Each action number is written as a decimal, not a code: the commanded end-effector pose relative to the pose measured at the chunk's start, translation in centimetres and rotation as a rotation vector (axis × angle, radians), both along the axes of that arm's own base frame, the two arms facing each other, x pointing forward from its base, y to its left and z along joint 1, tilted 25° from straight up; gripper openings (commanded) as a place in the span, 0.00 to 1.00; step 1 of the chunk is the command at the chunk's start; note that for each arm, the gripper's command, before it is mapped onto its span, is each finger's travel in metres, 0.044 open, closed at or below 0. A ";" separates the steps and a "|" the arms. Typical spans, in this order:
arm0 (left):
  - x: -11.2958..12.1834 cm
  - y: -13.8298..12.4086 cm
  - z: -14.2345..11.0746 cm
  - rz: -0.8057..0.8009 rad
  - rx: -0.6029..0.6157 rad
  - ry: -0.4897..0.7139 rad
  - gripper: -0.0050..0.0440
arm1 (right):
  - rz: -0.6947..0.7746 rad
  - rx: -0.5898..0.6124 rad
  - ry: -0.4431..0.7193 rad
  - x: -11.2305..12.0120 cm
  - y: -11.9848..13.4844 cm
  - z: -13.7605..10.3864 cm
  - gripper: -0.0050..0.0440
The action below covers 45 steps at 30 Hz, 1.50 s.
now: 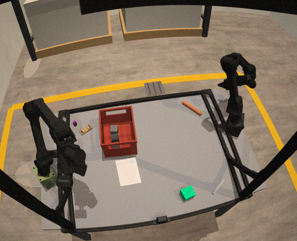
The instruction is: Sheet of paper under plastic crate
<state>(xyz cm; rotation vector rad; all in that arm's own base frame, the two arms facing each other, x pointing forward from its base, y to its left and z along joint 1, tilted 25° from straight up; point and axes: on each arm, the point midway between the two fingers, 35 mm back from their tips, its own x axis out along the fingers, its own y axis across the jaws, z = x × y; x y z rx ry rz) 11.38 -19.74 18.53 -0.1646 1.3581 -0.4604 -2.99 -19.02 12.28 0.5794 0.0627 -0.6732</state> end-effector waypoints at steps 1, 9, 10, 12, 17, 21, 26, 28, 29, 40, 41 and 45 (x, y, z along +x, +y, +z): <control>0.0 0.0 0.0 0.000 0.000 0.000 0.92 | 0.000 0.000 0.000 0.0 0.0 0.0 0.92; 0.0 0.0 0.0 0.000 0.000 0.000 0.92 | 0.000 0.000 0.000 0.0 0.0 0.0 0.92; 0.0 0.0 0.0 0.000 0.000 0.000 0.92 | 0.000 0.000 0.000 0.0 0.0 0.0 0.92; 0.0 0.0 0.0 0.000 0.000 0.000 0.92 | 0.000 0.000 0.000 0.0 0.0 0.0 0.92; 0.0 0.0 0.0 0.000 0.000 0.000 0.92 | 0.000 0.000 0.000 0.0 0.0 0.0 0.92; 0.7 0.1 -0.2 0.022 0.002 -0.007 0.72 | 0.006 -0.014 0.024 -0.1 -0.1 0.0 0.72; 2.3 0.4 -0.5 0.057 0.014 -0.032 0.48 | 0.041 -0.031 0.082 -0.1 -0.5 -0.3 0.48; 2.6 0.4 -0.5 0.049 0.021 -0.043 0.38 | 0.063 -0.021 0.093 0.2 -0.6 -0.6 0.41; 2.7 0.3 -0.5 0.045 0.025 -0.049 0.33 | 0.074 -0.016 0.098 0.3 -0.7 -0.7 0.41; 4.1 0.1 -0.5 0.007 0.060 -0.096 0.22 | 0.165 0.028 0.152 1.5 -1.3 -1.8 0.41; 4.3 0.1 -0.5 0.003 0.064 -0.102 0.22 | 0.174 0.032 0.159 1.6 -1.3 -2.0 0.41; 4.9 0.1 -0.4 -0.014 0.081 -0.122 0.22 | 0.210 0.050 0.185 2.1 -1.7 -2.4 0.41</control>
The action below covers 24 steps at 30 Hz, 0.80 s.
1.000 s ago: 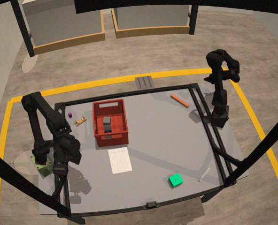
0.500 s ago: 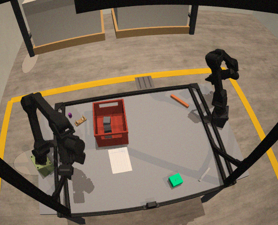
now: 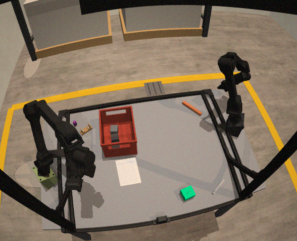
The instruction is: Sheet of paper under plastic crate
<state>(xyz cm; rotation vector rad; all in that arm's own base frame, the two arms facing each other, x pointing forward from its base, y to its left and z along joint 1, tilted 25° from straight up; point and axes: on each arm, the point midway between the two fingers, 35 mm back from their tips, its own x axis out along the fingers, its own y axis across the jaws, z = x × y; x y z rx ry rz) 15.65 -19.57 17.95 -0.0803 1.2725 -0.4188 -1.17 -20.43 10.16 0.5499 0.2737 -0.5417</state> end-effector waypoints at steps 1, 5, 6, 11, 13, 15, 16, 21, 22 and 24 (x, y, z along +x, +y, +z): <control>0.8 -0.1 0.1 -0.014 0.016 -0.024 0.22 | 0.037 0.014 0.034 0.5 -0.3 -0.4 0.41; 1.3 -0.2 0.1 -0.027 0.030 -0.039 0.22 | 0.061 0.026 0.056 0.8 -0.6 -0.7 0.41; 1.3 -0.2 0.1 -0.027 0.030 -0.039 0.22 | 0.061 0.026 0.056 0.8 -0.6 -0.7 0.41; 2.1 -0.2 0.1 -0.048 0.053 -0.062 0.22 | 0.096 0.043 0.092 1.5 -1.1 -1.2 0.41; 2.4 -0.3 0.1 -0.056 0.062 -0.071 0.22 | 0.110 0.048 0.107 1.7 -1.3 -1.4 0.41; 2.7 -0.3 0.1 -0.064 0.072 -0.080 0.22 | 0.122 0.054 0.122 2.0 -1.5 -1.6 0.41; 2.9 -0.3 0.1 -0.069 0.076 -0.085 0.22 | 0.128 0.056 0.130 2.1 -1.6 -1.7 0.41; 3.7 -0.3 0.1 -0.090 0.101 -0.106 0.22 | 0.155 0.066 0.167 2.8 -2.2 -2.1 0.41; 3.7 -0.3 0.1 -0.090 0.101 -0.106 0.22 | 0.155 0.066 0.167 2.8 -2.2 -2.1 0.41; 3.8 -0.3 0.1 -0.094 0.106 -0.110 0.22 | 0.160 0.067 0.174 2.9 -2.3 -2.2 0.41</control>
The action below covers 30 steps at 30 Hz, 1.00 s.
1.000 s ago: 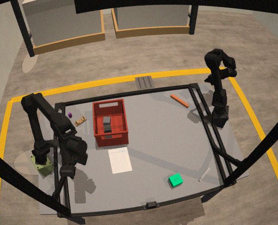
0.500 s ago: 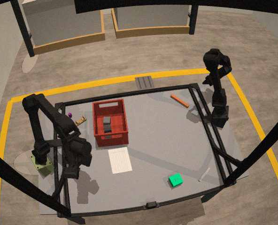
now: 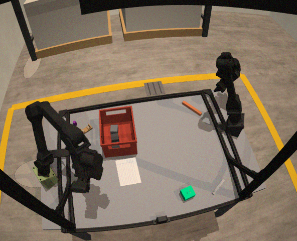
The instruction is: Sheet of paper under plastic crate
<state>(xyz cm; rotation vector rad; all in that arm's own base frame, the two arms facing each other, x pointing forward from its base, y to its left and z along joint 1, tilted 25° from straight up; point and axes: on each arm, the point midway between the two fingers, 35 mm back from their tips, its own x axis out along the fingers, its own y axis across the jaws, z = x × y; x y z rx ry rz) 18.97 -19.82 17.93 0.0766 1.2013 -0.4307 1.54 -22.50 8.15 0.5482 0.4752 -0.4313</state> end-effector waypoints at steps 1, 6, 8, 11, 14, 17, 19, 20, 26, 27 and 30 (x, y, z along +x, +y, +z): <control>0.7 -0.1 0.1 -0.011 0.014 -0.018 0.22 | 0.016 0.002 0.029 0.3 -0.4 -0.2 0.41; 1.5 -0.1 0.1 -0.032 0.040 -0.038 0.22 | 0.038 0.005 0.065 1.1 -1.1 -0.5 0.41; 1.8 -0.1 0.0 -0.041 0.050 -0.046 0.22 | 0.046 0.006 0.079 1.4 -1.3 -0.6 0.41; 2.3 -0.1 0.0 -0.054 0.066 -0.058 0.22 | 0.057 0.005 0.099 1.8 -1.8 -0.7 0.41; 2.8 -0.1 0.0 -0.066 0.082 -0.069 0.22 | 0.066 0.003 0.118 2.3 -2.2 -0.8 0.41; 2.9 -0.1 0.0 -0.071 0.087 -0.073 0.22 | 0.069 0.002 0.125 2.5 -2.3 -0.8 0.41; 3.2 -0.1 -0.1 -0.079 0.098 -0.080 0.22 | 0.074 0.000 0.137 2.9 -2.6 -0.8 0.41; 3.4 -0.1 -0.1 -0.084 0.103 -0.084 0.22 | 0.076 -0.002 0.143 3.0 -2.8 -0.9 0.41; 4.4 -0.1 -0.2 -0.110 0.135 -0.106 0.22 | 0.088 -0.016 0.177 4.2 -3.7 -0.8 0.41; 4.5 -0.1 -0.2 -0.115 0.141 -0.110 0.22 | 0.090 -0.019 0.182 4.4 -3.9 -0.8 0.41; 5.0 -0.1 -0.2 -0.128 0.157 -0.120 0.22 | 0.094 -0.028 0.196 5.1 -4.4 -0.7 0.41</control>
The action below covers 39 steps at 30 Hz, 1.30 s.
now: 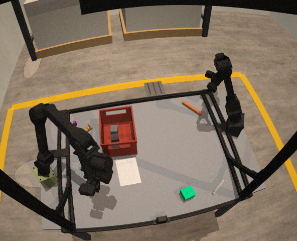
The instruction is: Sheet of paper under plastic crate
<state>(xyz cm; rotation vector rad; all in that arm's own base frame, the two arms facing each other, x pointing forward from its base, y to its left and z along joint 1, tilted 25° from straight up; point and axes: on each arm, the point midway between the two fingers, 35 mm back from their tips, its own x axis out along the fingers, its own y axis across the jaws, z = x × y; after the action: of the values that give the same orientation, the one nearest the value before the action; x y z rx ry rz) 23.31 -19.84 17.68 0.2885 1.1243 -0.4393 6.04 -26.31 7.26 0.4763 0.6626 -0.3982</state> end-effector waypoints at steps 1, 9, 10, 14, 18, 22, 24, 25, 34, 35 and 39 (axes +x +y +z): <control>0.8 0.0 0.0 -0.015 0.022 -0.017 0.22 | 0.007 -0.019 0.024 0.8 -0.7 0.2 0.41; 1.8 0.0 -0.1 -0.042 0.056 -0.037 0.22 | 0.013 -0.041 0.045 2.3 -1.6 0.5 0.41; 2.0 0.0 -0.1 -0.046 0.062 -0.041 0.22 | 0.013 -0.045 0.048 2.5 -1.8 0.6 0.41; 2.6 0.0 -0.2 -0.064 0.085 -0.053 0.22 | 0.015 -0.063 0.057 3.6 -2.4 0.9 0.41; 3.3 0.1 -0.3 -0.081 0.108 -0.065 0.22 | 0.015 -0.082 0.062 4.8 -2.9 1.3 0.41; 3.6 0.1 -0.4 -0.090 0.120 -0.071 0.22 | 0.015 -0.091 0.064 5.3 -3.1 1.5 0.41; 3.9 0.1 -0.4 -0.099 0.132 -0.076 0.22 | 0.015 -0.102 0.064 6.0 -3.4 1.7 0.41; 4.1 0.2 -0.4 -0.104 0.138 -0.079 0.22 | 0.014 -0.107 0.064 6.3 -3.5 1.8 0.41; 5.6 0.3 -0.7 -0.144 0.192 -0.102 0.22 | 0.009 -0.153 0.049 9.3 -4.3 3.2 0.41; 5.7 0.3 -0.7 -0.148 0.198 -0.105 0.22 | 0.009 -0.159 0.047 9.6 -4.4 3.3 0.41; 6.0 0.4 -0.8 -0.157 0.210 -0.109 0.22 | 0.007 -0.169 0.040 10.3 -4.5 3.7 0.41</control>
<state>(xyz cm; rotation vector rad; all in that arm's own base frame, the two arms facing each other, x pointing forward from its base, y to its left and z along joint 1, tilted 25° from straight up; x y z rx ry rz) 28.77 -19.46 16.94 0.5621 1.0518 -0.4419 15.59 -30.52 10.38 0.3220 0.6727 -0.4461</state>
